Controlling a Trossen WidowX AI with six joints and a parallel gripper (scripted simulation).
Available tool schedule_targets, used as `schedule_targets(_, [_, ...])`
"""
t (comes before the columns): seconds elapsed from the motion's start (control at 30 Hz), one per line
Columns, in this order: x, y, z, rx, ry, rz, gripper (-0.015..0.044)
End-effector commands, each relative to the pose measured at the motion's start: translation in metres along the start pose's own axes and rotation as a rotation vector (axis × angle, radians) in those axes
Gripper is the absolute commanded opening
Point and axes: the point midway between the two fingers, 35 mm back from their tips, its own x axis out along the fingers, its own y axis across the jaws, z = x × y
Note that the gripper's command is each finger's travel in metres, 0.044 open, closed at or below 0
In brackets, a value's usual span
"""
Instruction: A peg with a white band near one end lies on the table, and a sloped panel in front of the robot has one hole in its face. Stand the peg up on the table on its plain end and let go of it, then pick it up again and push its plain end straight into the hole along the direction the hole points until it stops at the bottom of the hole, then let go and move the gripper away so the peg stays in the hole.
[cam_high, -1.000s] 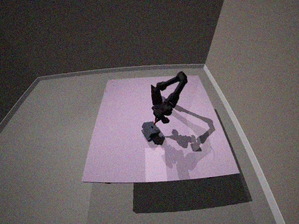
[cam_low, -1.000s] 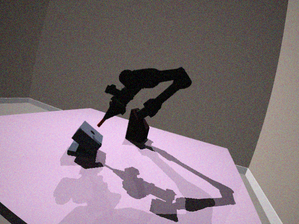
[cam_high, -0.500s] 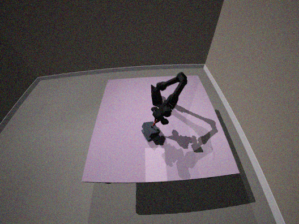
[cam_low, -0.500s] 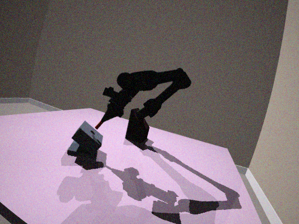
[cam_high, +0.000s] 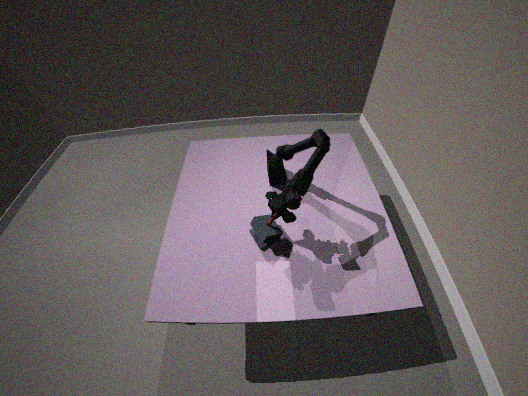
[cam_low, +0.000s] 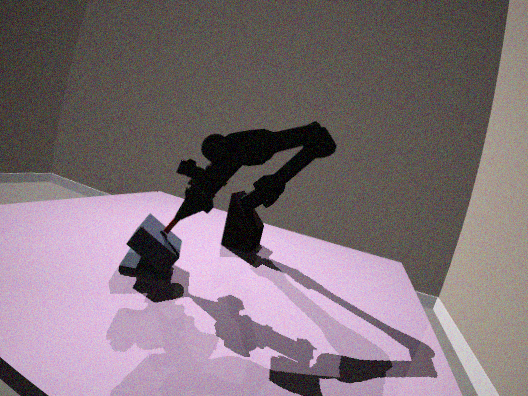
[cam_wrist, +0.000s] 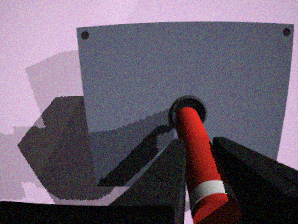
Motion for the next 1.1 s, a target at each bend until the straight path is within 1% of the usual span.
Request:
schedule_targets(0.0, [-0.0012, 0.0007, 0.0003, -0.001, -0.001, 0.002, 0.0000])
schedule_targets(1.07, [0.0039, -0.0045, -0.0009, -0.001, -0.001, 0.002, 0.0000])
